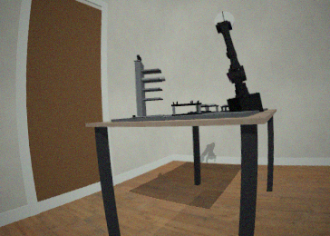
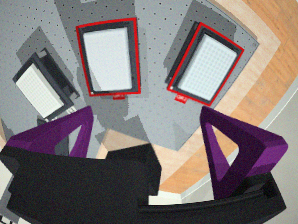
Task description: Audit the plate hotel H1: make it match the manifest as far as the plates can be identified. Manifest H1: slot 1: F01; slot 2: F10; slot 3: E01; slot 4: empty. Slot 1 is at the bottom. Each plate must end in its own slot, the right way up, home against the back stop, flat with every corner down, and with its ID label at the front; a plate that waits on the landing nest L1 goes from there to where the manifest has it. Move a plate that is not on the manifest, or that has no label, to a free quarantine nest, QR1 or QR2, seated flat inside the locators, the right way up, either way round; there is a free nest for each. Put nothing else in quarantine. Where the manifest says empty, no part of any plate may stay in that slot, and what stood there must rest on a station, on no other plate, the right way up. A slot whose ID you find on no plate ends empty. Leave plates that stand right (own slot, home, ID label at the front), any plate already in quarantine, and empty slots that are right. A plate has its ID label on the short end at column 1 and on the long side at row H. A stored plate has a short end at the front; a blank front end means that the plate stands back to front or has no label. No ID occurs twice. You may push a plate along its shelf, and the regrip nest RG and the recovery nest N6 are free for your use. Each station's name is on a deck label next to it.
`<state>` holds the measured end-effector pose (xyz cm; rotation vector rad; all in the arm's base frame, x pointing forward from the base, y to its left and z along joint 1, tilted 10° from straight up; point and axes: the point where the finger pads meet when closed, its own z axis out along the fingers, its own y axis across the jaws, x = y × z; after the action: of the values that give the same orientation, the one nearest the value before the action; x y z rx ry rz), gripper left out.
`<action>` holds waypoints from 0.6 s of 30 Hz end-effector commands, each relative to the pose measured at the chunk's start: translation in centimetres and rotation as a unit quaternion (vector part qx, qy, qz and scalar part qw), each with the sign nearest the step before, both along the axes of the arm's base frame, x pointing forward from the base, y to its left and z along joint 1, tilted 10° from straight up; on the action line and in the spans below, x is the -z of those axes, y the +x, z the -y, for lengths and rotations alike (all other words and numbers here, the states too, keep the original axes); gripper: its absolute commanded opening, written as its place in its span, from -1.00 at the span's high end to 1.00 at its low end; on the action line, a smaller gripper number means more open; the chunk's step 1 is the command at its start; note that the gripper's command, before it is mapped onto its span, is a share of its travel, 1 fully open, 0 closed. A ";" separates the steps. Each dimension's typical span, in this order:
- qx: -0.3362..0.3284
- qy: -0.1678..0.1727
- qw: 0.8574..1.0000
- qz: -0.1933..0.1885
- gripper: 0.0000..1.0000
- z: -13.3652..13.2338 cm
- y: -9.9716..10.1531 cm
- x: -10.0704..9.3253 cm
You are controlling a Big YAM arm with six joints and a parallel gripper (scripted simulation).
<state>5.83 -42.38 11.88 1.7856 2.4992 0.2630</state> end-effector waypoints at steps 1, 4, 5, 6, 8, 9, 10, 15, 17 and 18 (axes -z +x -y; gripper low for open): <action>-0.037 -0.019 0.999 0.006 -1.00 -0.4 1.8 -1.5; -0.026 -0.017 1.000 0.005 -1.00 -0.7 2.7 -1.6; -0.026 -0.017 1.000 0.005 -1.00 -0.8 3.0 -1.7; -0.026 -0.017 1.000 0.005 -1.00 -0.9 3.3 -1.8; -0.026 -0.016 1.000 0.005 -1.00 -1.0 3.6 -1.7; -0.026 -0.016 1.000 0.005 -1.00 -1.0 3.6 -1.7; -0.026 -0.004 1.000 0.003 -1.00 -1.1 3.9 -0.9; -0.026 -0.015 1.000 0.006 -1.00 -1.7 5.5 -2.2; -0.026 -0.015 1.000 0.006 -1.00 -1.9 6.1 -2.3; -0.026 -0.015 1.000 0.006 -1.00 -2.0 6.5 -2.3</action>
<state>10.93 -40.91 12.82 1.7056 2.5475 0.2583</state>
